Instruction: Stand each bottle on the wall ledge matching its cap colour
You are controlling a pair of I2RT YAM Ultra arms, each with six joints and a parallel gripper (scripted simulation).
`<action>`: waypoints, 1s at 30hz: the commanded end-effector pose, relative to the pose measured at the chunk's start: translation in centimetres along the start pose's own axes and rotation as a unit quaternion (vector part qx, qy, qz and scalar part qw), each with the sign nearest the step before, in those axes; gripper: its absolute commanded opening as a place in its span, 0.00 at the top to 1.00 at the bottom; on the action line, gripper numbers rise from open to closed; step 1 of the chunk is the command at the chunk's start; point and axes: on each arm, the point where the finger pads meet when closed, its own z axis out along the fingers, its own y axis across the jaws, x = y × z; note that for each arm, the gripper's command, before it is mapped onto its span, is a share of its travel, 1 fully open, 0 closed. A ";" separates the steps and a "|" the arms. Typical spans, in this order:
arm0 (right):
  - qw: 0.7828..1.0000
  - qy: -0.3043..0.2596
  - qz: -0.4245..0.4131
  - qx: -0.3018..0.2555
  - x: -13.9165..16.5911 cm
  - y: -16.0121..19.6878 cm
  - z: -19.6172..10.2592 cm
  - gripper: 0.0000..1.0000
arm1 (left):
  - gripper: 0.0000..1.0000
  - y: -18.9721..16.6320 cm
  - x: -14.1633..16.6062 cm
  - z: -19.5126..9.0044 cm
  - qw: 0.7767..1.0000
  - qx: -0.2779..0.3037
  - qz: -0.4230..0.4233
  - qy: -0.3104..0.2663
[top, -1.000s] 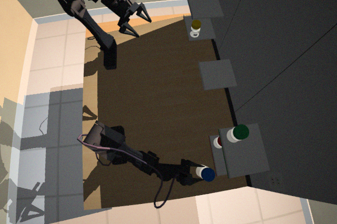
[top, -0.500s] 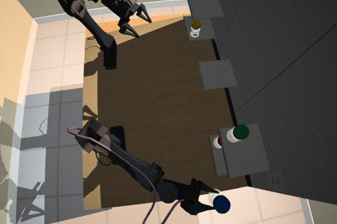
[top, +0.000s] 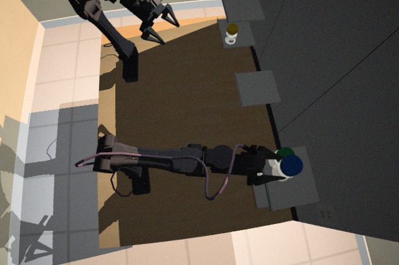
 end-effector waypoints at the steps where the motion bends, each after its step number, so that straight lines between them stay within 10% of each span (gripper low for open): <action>1: 0.999 -0.051 0.006 0.012 -4.9 4.2 -0.5 0.51 | 0.00 0.0 -0.2 -0.5 1.000 0.000 0.001 -0.007; 18: 0.997 0.019 0.072 -0.019 6.2 26.7 -6.9 0.51 | 0.00 0.0 -0.2 -0.5 1.000 0.000 0.001 -0.007; 30: 0.997 0.039 0.061 -0.035 10.3 32.8 -12.3 0.51 | 0.00 0.0 -0.2 -0.5 1.000 0.000 0.001 -0.007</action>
